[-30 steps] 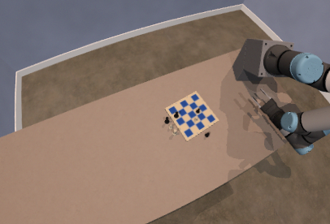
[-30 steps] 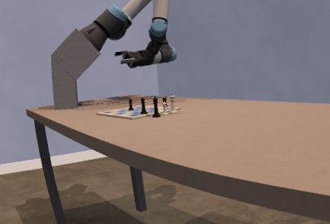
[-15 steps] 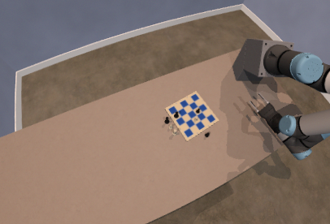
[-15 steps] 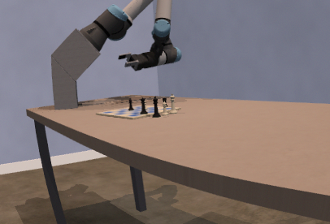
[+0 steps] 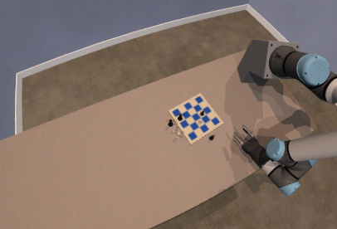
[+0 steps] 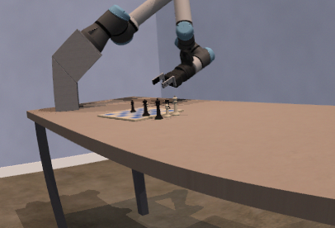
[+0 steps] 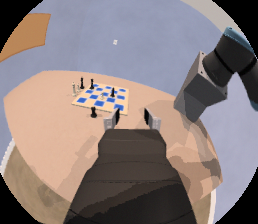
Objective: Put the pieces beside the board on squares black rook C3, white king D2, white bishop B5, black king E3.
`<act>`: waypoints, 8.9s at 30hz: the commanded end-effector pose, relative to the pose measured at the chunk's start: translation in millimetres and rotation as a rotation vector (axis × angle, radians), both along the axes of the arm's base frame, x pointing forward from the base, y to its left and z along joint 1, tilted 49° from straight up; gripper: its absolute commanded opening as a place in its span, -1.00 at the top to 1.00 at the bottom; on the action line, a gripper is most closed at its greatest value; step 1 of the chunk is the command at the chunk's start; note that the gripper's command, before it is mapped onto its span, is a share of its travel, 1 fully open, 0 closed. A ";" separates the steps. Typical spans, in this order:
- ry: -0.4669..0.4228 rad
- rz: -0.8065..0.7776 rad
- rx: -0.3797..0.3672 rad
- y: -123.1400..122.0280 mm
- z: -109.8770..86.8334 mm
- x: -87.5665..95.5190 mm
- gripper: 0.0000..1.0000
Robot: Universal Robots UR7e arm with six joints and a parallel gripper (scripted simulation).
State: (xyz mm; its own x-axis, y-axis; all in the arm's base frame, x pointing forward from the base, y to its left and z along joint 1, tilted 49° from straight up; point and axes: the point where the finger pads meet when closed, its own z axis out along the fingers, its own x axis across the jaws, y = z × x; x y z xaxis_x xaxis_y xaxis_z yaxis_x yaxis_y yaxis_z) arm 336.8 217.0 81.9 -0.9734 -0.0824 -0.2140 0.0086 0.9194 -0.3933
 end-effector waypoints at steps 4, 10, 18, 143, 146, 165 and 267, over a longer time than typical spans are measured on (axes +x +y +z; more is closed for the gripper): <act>-0.119 -0.111 0.163 30.9 11.3 87.9 -1.00; -0.138 -0.126 0.185 33.6 14.7 100.4 -1.00; -0.138 -0.126 0.186 33.6 14.7 100.5 -1.00; 0.098 -0.820 1.258 -93.6 21.2 78.4 -1.00; 0.092 -0.830 1.278 -95.3 23.1 80.2 -1.00; 0.058 -0.874 1.375 -104.1 32.7 89.0 -1.00; 0.451 -2.536 1.216 -73.6 2.6 104.2 -0.45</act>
